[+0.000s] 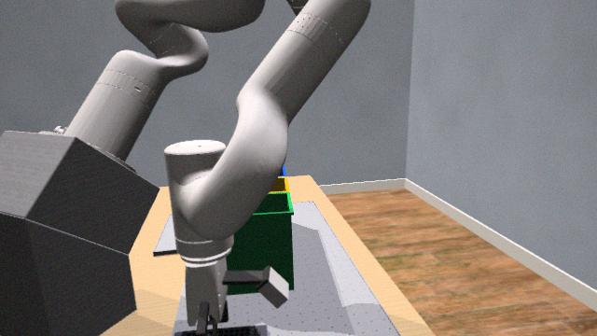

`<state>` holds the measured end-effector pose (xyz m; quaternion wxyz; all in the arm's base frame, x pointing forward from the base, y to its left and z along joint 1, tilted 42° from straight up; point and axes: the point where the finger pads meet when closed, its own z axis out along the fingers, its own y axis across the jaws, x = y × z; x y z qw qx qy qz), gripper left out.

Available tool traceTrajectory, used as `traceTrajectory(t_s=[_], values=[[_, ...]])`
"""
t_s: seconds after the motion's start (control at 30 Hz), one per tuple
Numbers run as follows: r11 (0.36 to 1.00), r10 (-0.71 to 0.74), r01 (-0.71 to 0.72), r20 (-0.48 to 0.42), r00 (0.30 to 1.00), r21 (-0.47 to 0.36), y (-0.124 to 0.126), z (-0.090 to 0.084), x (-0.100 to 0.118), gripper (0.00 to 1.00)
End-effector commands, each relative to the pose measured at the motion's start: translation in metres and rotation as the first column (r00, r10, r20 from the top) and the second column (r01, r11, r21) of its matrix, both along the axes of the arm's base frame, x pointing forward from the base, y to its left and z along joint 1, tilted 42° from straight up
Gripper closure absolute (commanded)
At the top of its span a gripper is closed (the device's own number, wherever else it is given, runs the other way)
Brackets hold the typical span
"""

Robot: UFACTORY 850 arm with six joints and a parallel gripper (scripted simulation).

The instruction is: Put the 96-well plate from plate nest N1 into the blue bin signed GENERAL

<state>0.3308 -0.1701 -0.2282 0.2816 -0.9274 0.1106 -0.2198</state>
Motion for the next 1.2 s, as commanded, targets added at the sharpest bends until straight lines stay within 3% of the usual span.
traceTrajectory(t_s=[0.0,1.17], values=[[1.0,-0.001,0.001,0.0,1.0,-0.001,0.0004,-0.0015,0.0012,0.0],[1.0,-0.001,0.001,0.0,1.0,-0.001,0.0061,-0.0105,0.0069,0.0]])
